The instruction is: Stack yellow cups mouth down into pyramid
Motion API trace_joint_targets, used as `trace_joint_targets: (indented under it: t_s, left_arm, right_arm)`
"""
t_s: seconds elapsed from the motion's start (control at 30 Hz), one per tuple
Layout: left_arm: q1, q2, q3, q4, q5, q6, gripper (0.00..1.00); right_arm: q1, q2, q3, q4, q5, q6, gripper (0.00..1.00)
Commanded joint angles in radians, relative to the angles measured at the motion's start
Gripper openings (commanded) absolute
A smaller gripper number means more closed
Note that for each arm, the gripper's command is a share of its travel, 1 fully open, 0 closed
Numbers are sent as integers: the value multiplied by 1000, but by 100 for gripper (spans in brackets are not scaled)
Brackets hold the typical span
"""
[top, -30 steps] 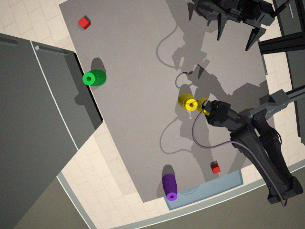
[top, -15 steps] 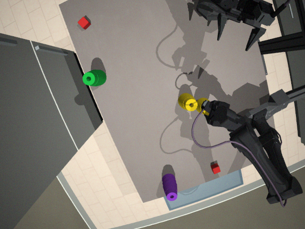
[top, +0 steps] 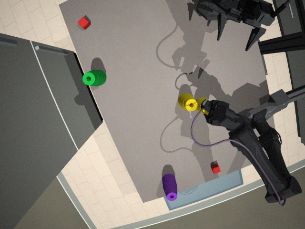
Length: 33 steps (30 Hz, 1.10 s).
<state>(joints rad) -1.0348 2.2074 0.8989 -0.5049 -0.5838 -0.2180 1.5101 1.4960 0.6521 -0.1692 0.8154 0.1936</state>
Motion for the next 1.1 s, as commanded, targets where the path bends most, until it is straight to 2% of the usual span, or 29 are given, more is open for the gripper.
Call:
trace_joint_targets:
  t_s: [0.0, 1.07]
  left_arm:
    - [1, 12, -12, 20, -15, 5, 0]
    - [38, 38, -64, 120, -23, 48, 0]
  right_arm:
    - [13, -22, -1, 12, 10, -6, 100]
    - [13, -22, -1, 12, 10, -6, 100]
